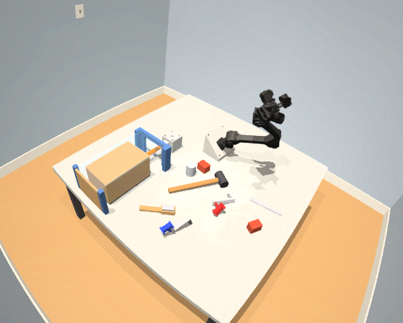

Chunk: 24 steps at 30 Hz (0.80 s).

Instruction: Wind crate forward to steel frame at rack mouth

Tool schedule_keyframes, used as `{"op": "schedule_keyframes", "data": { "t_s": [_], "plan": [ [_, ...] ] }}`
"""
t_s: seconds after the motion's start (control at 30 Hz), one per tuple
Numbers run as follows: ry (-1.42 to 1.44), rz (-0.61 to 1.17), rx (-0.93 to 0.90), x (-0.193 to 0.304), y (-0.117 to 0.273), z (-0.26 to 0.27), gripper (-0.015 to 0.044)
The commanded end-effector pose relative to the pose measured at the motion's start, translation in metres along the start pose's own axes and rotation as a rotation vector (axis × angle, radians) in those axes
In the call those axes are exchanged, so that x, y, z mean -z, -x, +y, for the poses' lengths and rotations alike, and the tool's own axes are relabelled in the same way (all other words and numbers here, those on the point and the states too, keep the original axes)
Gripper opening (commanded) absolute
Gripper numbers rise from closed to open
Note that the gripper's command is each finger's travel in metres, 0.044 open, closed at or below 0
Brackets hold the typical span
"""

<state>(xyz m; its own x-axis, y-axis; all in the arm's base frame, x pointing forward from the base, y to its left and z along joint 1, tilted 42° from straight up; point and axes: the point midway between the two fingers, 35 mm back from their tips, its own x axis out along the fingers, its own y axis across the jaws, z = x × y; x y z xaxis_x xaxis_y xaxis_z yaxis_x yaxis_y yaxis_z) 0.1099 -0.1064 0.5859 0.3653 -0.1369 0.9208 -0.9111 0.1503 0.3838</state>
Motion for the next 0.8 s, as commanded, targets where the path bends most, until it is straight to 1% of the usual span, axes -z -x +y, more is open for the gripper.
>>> {"op": "schedule_keyframes", "data": {
  "t_s": [0.0, 0.03, 0.13, 0.23, 0.27, 0.47, 0.77],
  "plan": [
    [0.01, -0.003, 0.008, -0.001, -0.001, -0.002, 0.0426],
    [0.04, -0.013, 0.031, -0.004, -0.002, -0.009, 0.044],
    [0.212, -0.04, 0.174, -0.02, -0.01, -0.05, 0.044],
    [0.392, -0.013, 0.337, -0.028, -0.013, -0.096, 0.044],
    [0.448, 0.008, 0.388, -0.03, -0.012, -0.111, 0.044],
    [0.652, 0.128, 0.559, -0.028, -0.007, -0.163, 0.044],
    [0.909, 0.4, 0.738, -0.014, 0.012, -0.229, 0.044]
  ]
}}
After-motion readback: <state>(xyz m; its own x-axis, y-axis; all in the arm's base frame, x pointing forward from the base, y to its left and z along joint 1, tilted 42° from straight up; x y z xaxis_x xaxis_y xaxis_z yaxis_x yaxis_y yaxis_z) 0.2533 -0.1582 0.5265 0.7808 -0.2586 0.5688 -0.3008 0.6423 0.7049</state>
